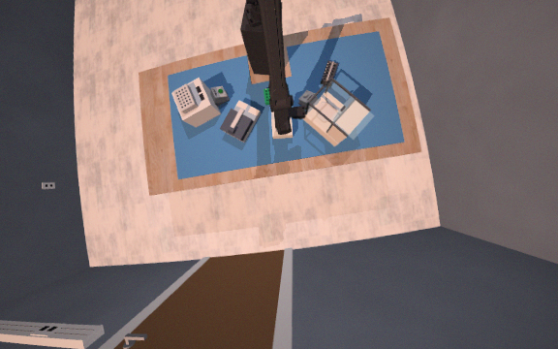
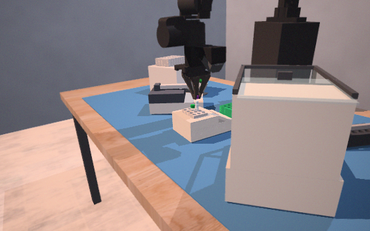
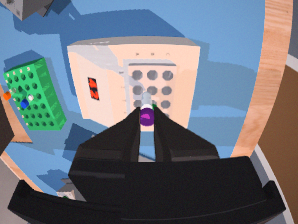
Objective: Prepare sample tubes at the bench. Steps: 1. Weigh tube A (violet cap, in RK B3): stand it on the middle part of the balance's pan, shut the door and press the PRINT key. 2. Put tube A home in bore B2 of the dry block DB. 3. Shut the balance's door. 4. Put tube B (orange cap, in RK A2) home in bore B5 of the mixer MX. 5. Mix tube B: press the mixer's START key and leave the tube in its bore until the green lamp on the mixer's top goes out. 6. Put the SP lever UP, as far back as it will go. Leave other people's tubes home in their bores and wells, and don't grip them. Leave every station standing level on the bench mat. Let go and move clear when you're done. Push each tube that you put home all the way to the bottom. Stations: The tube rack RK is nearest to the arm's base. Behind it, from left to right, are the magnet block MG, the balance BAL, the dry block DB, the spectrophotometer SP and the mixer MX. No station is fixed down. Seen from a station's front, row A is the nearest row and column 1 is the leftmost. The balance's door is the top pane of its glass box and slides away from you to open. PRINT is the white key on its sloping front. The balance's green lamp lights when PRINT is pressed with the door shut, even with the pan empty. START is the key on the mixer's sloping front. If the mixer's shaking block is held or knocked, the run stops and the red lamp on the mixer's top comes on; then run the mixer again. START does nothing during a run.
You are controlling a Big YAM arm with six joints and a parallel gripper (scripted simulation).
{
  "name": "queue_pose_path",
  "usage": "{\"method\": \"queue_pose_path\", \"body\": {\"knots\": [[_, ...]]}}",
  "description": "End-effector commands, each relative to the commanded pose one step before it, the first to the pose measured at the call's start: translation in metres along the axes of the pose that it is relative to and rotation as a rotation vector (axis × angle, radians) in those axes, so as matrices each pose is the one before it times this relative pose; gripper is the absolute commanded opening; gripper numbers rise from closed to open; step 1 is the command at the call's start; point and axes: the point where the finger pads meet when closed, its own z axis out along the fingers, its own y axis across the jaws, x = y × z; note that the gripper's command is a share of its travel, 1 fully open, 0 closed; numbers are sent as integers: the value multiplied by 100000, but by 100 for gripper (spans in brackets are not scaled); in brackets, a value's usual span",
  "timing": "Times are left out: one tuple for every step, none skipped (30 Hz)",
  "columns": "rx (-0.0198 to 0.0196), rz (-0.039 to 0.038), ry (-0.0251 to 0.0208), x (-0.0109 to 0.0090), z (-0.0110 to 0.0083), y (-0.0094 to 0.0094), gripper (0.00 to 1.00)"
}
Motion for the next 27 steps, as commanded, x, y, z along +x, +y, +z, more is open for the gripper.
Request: {"method": "queue_pose_path", "body": {"knots": [[3676,-85,-780,-869,326,-2036,9],[10,100,4,43,-3,-38,9],[1938,-147,-288,-126,-829,-675,9],[100,-6,1,-7,-39,-58,9],[-185,13,28,15,80,41,9],[0,0,0,0,0,0,9],[0,0,0,0,0,0,9],[-97,8,17,12,43,22,9],[-44,4,7,7,19,8,9],[-34,3,6,6,15,6,9],[-29,2,5,5,13,6,9],[-27,2,5,6,12,5,9],[-25,2,4,5,11,5,9],[-28,2,4,5,12,5,9],[-27,2,4,6,12,5,9],[-49,4,8,6,11,10,9],[-56,4,9,6,11,12,9],[-57,4,9,7,12,12,9],[-58,4,9,6,12,13,9],[-57,4,9,6,12,12,9],[-56,4,9,6,11,12,9],[-57,4,9,6,12,12,9],[0,0,0,0,0,0,9],[0,0,0,0,0,0,9],[-56,4,9,6,11,12,9],[-57,4,9,6,12,12,9],[-58,4,9,6,12,12,9]]}}
